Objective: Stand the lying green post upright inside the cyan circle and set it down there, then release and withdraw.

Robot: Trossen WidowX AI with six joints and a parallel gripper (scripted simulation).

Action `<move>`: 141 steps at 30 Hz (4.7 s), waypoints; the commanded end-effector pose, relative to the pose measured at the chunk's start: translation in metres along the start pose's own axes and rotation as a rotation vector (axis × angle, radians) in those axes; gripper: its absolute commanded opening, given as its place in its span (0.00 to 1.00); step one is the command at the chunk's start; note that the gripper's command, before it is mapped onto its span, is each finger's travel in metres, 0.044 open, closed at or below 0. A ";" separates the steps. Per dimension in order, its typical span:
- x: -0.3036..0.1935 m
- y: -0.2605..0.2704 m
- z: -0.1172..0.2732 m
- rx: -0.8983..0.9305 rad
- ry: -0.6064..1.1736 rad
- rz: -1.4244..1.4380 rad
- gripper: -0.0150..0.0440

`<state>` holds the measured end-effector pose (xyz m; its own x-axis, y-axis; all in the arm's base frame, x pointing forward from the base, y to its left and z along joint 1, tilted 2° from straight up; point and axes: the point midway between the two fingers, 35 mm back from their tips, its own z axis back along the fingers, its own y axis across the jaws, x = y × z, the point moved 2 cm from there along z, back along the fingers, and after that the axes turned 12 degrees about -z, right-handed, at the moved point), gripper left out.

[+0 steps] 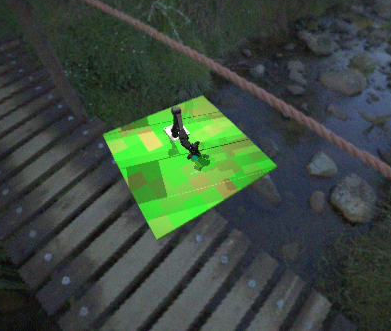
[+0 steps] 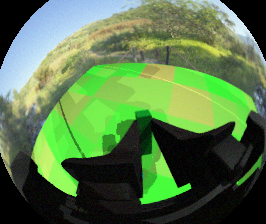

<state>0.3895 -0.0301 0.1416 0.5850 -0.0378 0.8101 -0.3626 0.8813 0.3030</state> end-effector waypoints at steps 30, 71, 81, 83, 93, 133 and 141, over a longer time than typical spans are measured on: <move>-0.008 0.003 0.018 0.080 -0.167 0.023 0.29; -0.025 0.017 0.047 0.182 -0.328 0.099 0.29; -0.031 0.023 0.055 0.207 -0.359 0.123 0.29; -0.032 0.024 0.057 0.212 -0.365 0.129 0.29; -0.039 0.031 0.065 0.237 -0.391 0.156 0.29; -0.065 0.026 0.057 0.262 -0.413 0.189 0.29; -0.080 0.020 0.047 0.262 -0.412 0.190 0.29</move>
<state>0.3022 -0.0318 0.1143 0.1749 -0.1179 0.9775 -0.6351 0.7452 0.2035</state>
